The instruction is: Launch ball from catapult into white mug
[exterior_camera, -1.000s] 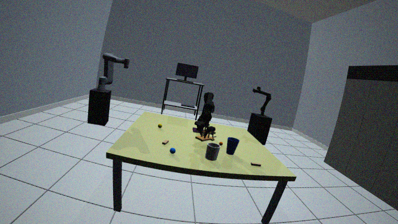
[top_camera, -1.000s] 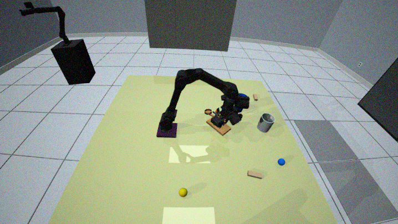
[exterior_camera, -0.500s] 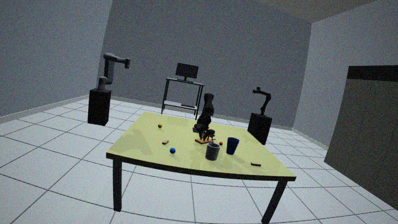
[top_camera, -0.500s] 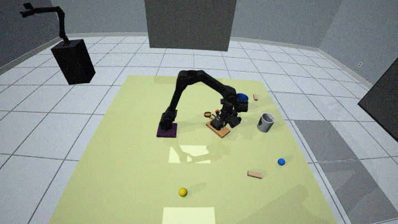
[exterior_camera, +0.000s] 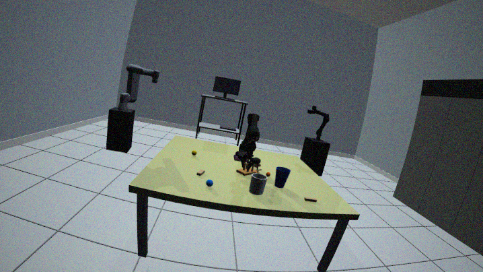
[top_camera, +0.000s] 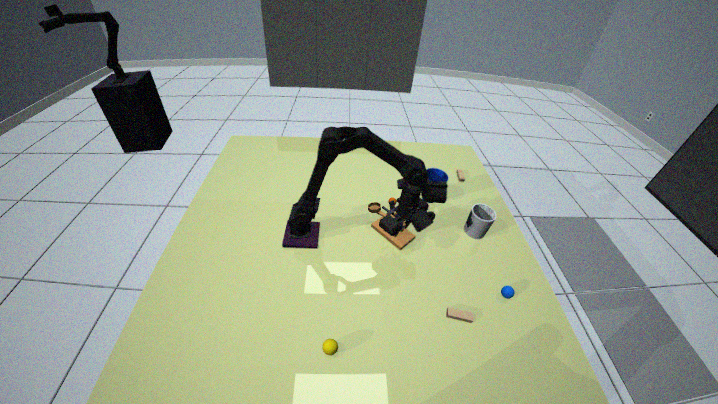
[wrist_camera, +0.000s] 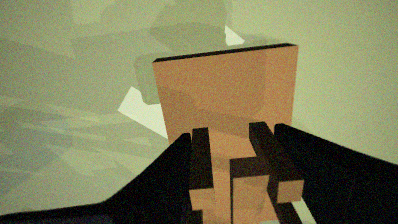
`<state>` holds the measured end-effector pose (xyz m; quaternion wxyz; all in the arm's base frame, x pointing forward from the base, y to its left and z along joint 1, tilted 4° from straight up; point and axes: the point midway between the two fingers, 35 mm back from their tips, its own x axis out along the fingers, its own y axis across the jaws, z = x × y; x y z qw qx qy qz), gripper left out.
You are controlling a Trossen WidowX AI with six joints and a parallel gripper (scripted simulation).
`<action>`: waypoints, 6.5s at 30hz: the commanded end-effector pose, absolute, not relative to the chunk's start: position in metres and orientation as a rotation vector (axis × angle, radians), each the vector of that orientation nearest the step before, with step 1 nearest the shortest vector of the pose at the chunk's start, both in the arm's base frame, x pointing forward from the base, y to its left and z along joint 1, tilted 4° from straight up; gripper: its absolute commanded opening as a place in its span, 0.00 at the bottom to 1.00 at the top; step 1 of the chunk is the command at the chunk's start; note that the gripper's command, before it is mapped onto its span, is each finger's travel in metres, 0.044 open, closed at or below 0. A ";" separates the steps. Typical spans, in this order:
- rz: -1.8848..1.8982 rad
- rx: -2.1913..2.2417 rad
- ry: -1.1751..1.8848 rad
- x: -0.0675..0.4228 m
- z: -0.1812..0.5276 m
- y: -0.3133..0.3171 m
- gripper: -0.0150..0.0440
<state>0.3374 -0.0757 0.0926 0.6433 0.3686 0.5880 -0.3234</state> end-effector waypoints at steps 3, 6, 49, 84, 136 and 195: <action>-0.737 0.840 1.339 0.338 0.094 -0.076 0.70; -0.737 0.840 1.339 0.338 0.094 -0.076 0.83; -0.736 0.840 1.330 0.335 0.118 -0.076 1.00; -0.731 0.837 1.330 0.337 0.091 -0.076 0.47; -0.095 0.131 1.460 0.349 0.128 -0.059 0.25; -0.096 0.132 1.460 0.340 0.187 -0.057 1.00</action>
